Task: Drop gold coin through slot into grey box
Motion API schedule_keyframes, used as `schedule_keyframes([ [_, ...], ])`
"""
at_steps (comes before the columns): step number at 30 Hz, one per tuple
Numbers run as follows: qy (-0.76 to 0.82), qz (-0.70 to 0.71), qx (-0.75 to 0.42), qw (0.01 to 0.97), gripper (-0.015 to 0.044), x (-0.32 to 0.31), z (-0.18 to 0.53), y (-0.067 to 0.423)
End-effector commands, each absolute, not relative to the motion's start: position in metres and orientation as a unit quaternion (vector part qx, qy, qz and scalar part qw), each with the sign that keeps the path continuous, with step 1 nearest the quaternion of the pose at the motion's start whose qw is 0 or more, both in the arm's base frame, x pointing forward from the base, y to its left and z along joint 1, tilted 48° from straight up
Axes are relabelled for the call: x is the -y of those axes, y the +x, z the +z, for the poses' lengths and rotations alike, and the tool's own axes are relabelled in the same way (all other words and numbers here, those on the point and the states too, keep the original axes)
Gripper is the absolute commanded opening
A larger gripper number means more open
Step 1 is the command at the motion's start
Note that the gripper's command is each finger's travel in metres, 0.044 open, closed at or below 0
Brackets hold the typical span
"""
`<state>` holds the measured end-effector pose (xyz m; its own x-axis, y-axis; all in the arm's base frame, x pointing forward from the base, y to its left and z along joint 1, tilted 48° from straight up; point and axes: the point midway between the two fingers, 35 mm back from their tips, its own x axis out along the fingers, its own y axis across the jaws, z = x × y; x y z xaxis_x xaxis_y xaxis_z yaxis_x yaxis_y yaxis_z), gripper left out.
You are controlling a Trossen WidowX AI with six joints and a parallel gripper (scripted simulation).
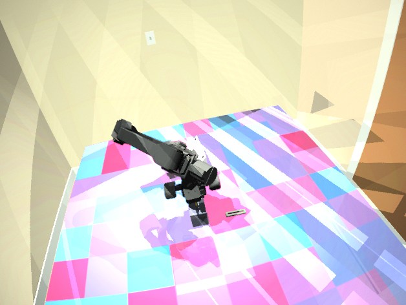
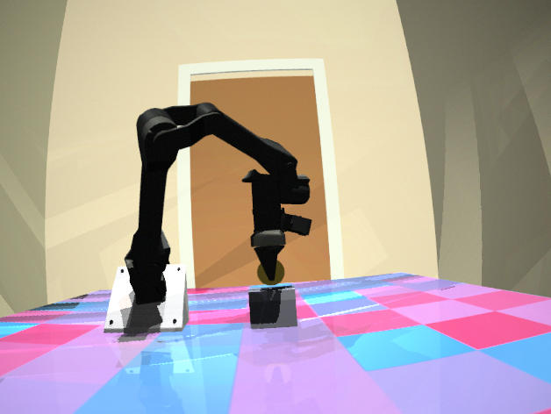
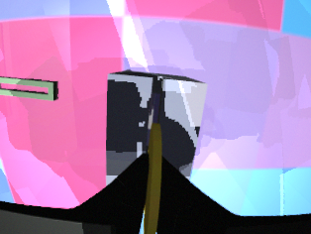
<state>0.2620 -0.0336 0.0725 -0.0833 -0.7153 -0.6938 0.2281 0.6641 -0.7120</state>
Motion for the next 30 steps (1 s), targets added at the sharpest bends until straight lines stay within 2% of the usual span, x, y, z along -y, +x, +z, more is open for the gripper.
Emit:
schedule_keyframes([
  [1, -0.195, -0.362, -0.642, 0.647, 0.0000, 0.036, 0.071, 0.260],
  [10, -0.195, -0.362, -0.642, 0.647, 0.0000, 0.038, 0.069, 0.260],
  [16, -0.190, -0.363, -0.640, 0.650, 0.0157, 0.036, 0.070, 0.262],
  [25, -0.190, -0.363, -0.640, 0.650, 0.0161, 0.036, 0.070, 0.262],
  [30, -0.190, -0.362, -0.641, 0.650, 0.0292, 0.025, 0.080, 0.263],
])
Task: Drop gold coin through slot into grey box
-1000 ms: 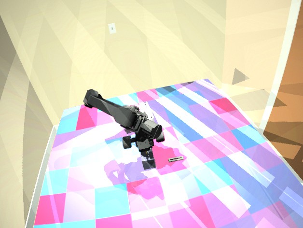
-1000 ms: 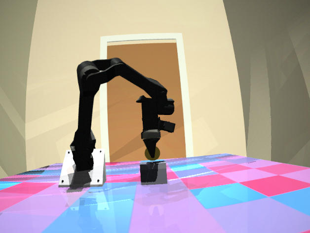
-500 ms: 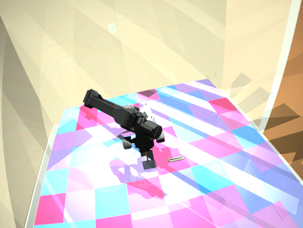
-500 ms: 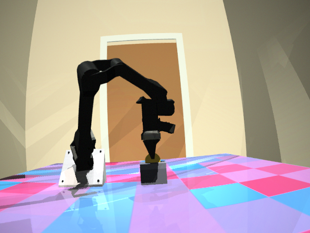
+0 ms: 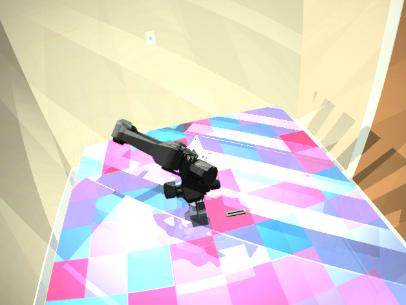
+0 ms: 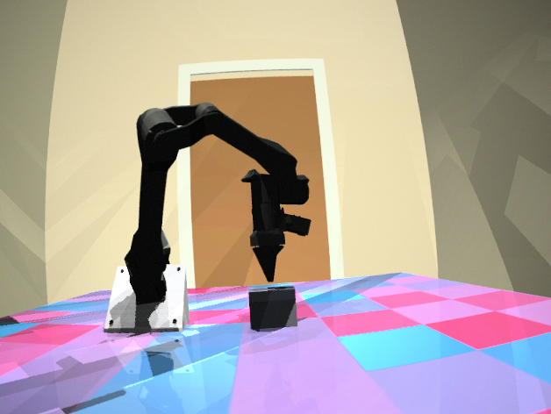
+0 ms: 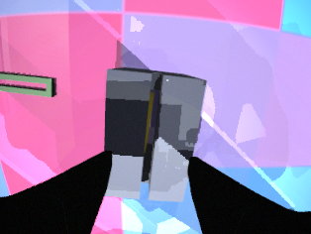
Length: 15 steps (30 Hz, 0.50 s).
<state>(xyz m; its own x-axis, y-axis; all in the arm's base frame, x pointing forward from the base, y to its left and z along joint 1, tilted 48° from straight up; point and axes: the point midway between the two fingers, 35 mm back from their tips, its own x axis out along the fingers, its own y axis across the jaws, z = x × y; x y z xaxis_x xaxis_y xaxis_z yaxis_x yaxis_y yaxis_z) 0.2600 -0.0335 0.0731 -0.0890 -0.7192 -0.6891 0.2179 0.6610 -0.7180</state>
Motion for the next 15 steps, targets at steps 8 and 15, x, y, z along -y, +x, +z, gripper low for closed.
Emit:
schedule_keyframes([
  [8, -0.196, -0.362, -0.642, 0.647, 0.0440, -0.005, 0.110, 0.262],
  [15, -0.196, -0.363, -0.642, 0.647, 0.0440, -0.007, 0.112, 0.262],
])
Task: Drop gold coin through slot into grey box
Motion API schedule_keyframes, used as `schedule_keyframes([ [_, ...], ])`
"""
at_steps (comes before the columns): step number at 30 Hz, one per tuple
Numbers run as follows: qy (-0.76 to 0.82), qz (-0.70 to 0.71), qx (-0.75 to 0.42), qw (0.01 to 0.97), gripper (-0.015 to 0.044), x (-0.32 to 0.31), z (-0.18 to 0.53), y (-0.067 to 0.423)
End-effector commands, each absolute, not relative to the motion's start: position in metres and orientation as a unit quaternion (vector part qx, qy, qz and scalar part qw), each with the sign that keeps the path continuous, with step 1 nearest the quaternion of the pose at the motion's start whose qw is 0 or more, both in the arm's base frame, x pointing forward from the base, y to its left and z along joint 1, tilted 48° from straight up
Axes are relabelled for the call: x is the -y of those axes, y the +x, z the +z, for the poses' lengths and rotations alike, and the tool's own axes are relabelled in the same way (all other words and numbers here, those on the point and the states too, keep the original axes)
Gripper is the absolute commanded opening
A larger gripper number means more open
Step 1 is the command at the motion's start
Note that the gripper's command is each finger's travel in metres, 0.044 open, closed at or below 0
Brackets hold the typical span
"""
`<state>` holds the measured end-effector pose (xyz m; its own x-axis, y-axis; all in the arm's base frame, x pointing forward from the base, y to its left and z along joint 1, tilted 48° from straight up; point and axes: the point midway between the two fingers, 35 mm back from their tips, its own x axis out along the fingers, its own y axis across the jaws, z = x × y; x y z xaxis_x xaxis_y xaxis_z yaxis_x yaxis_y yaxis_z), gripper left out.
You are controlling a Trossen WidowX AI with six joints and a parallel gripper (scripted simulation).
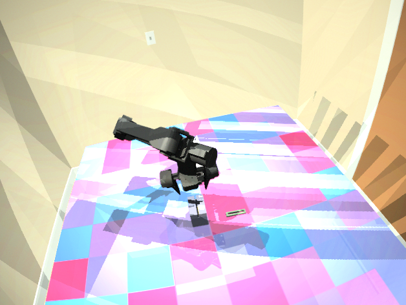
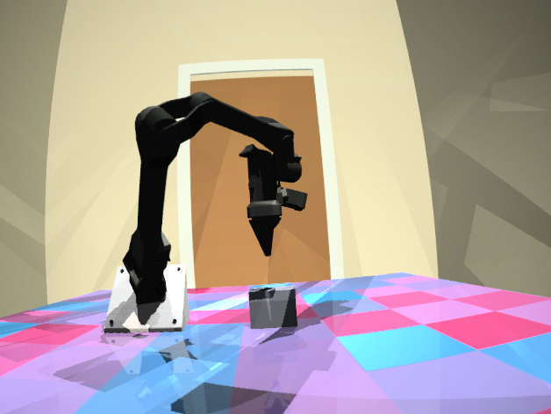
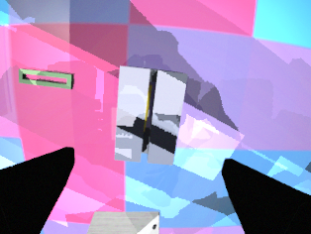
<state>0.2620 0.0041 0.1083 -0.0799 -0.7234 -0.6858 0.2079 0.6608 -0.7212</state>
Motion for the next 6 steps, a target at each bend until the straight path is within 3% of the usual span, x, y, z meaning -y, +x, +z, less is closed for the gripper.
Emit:
schedule_keyframes([
  [1, -0.196, -0.363, -0.642, 0.647, 0.0440, -0.0065, 0.1116, 0.2621],
  [6, -0.196, -0.363, -0.642, 0.647, 0.0440, -0.0065, 0.1116, 0.2621],
])
